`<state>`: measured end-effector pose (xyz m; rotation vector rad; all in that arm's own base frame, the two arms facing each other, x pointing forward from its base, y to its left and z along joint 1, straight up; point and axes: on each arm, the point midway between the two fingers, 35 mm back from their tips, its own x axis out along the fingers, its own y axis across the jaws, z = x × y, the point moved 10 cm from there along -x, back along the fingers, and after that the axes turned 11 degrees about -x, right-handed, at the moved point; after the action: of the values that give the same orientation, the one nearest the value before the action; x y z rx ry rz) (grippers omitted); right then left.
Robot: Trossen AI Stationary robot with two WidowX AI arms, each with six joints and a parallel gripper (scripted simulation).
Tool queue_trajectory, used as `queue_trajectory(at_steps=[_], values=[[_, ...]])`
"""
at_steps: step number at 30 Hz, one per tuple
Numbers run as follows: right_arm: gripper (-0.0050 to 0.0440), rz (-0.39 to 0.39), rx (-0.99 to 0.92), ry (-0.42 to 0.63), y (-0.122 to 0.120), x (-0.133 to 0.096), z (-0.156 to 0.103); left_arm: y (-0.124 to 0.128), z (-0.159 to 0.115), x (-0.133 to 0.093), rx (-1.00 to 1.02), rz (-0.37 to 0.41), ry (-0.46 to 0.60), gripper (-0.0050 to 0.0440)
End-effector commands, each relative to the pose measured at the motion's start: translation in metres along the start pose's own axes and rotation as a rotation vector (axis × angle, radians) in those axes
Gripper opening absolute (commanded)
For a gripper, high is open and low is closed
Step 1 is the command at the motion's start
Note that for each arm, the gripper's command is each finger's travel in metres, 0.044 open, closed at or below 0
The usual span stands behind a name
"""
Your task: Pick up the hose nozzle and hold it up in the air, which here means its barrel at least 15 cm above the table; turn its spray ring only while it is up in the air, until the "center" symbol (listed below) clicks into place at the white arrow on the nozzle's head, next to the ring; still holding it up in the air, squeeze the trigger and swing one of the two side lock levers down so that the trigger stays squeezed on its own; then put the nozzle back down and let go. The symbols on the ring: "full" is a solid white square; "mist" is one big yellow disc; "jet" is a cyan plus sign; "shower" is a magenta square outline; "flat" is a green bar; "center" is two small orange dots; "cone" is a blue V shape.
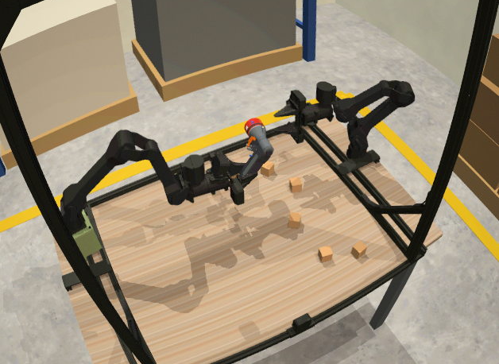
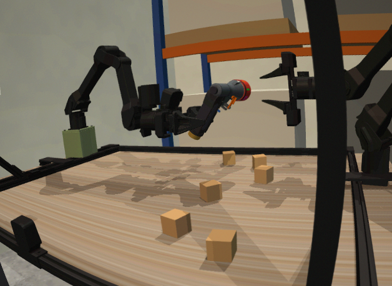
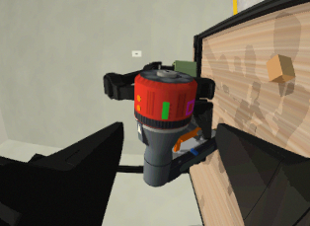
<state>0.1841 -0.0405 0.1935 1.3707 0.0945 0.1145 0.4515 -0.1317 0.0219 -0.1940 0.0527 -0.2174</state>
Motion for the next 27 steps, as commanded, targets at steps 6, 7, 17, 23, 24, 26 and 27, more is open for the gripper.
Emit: queue_trajectory(at_steps=[6, 7, 17, 23, 24, 26, 27], values=[[0.0192, 0.000, 0.000, 0.000, 0.0001, 0.0001, -0.0005, -0.0018, 0.0080, 0.0027, 0.006, -0.005, -0.031, 0.0000], [0.0168, 0.000, 0.000, 0.000, 0.0001, 0.0001, -0.0005, -0.0018, 0.0080, 0.0027, 0.006, -0.005, -0.031, 0.0000], [0.0000, 0.000, 0.000, 0.000, 0.0001, 0.0001, -0.0005, -0.0018, 0.0080, 0.0027, 0.006, -0.005, -0.031, 0.0000], [0.0000, 0.000, 0.000, 0.000, 0.0001, 0.0001, -0.0005, -0.0018, 0.0080, 0.0027, 0.006, -0.005, -0.031, 0.0000], [0.0000, 0.000, 0.000, 0.000, 0.0001, 0.0001, -0.0005, -0.0018, 0.0080, 0.0027, 0.006, -0.005, -0.031, 0.0000], [0.0000, 0.000, 0.000, 0.000, 0.0001, 0.0001, -0.0005, -0.0018, 0.0080, 0.0027, 0.006, -0.005, -0.031, 0.0000], [0.0000, 0.000, 0.000, 0.000, 0.0001, 0.0001, -0.0005, -0.0018, 0.0080, 0.0027, 0.006, -0.005, -0.031, 0.0000]])
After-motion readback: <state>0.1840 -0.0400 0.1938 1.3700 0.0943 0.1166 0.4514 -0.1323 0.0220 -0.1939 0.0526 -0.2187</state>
